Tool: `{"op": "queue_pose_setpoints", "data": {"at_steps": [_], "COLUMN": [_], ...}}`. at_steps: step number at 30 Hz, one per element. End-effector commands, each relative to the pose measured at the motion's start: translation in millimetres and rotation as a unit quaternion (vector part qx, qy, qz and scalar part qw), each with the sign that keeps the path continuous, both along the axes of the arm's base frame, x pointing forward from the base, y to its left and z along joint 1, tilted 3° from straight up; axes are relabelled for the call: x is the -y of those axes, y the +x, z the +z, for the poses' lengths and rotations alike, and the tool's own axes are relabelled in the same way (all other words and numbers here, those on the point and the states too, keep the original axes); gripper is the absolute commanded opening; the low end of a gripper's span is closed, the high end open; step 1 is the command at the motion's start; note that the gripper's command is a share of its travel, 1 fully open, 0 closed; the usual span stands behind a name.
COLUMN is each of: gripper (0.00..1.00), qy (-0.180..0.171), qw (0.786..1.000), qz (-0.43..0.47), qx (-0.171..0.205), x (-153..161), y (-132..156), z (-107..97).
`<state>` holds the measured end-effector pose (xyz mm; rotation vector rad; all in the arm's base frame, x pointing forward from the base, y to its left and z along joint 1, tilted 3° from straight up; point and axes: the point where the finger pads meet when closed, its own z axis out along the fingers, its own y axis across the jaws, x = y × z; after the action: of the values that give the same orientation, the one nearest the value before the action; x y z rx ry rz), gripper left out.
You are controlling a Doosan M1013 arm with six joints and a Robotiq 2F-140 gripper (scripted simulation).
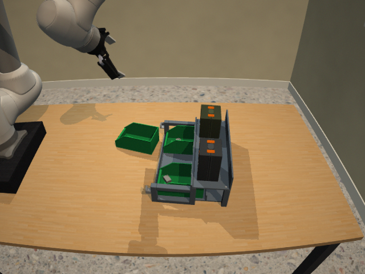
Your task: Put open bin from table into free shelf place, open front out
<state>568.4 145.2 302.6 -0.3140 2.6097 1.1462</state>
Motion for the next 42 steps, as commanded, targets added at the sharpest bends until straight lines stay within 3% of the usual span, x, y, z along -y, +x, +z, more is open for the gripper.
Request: {"op": "queue_pose_setpoints", "data": {"at_steps": [1,23,34,42], "gripper": [1.0,1.0,1.0,1.0], "qy": [0.0,-0.003,-0.019,-0.044], "qw": [1.0,1.0,1.0,0.998], "qz": [0.0,0.001,0.004,0.009], "qx": [0.0,0.003,0.017,0.036], "x": [0.0,3.5,21.8,49.9], "y": [0.0,0.0,-0.3,-2.4], "z": [0.1,2.8,16.4,37.3]}}
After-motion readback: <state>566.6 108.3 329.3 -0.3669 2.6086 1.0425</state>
